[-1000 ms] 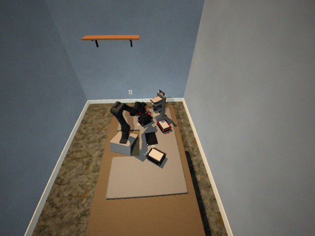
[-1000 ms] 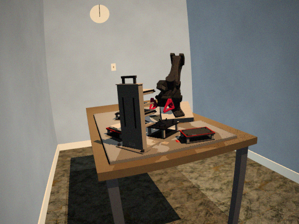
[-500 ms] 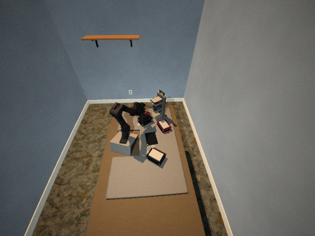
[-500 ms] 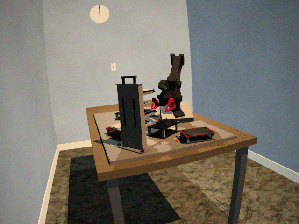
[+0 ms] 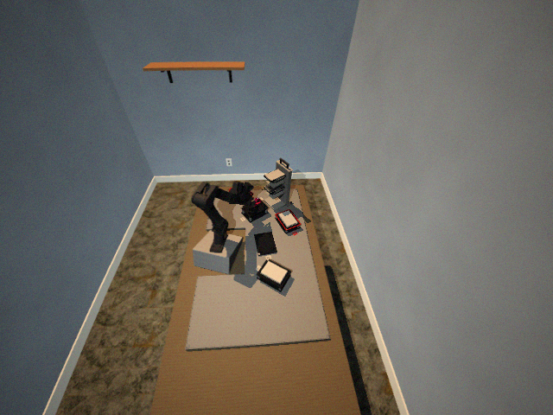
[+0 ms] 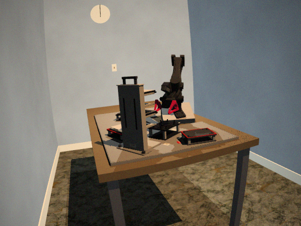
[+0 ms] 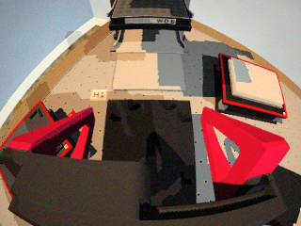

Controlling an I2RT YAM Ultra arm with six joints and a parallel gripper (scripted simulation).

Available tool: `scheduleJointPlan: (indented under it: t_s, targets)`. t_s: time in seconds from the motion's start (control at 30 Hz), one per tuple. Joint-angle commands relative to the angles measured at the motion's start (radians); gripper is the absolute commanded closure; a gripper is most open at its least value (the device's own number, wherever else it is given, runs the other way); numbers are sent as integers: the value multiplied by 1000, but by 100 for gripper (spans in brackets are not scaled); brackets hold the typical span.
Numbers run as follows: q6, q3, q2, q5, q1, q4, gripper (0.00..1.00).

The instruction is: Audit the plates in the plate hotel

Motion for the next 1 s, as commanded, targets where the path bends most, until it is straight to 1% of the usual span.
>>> scheduleJointPlan:
  t_s: [0.0, 0.03, 0.07, 0.1, 0.17, 0.4, 0.43, 0.47, 0.53, 0.6, 0.97]
  targets:
    - [9, -18, 12, 20, 11, 29, 0]
    - [9, -18, 12, 20, 11, 29, 0]
    - [10, 7, -21, 23, 8, 40, 0]
    - [11, -29, -7, 24, 16, 47, 0]
    - [11, -40, 24, 29, 20, 61, 0]
    - [16, -77, 50, 44, 36, 122, 0]
    - [12, -38, 56, 43, 18, 129, 0]
    - [9, -33, 63, 40, 11, 135, 0]
    - [2, -28, 81, 24, 4, 149, 0]
    - [2, -28, 81, 24, 4, 149, 0]
    - [-10, 9, 184, -15, -34, 220, 0]
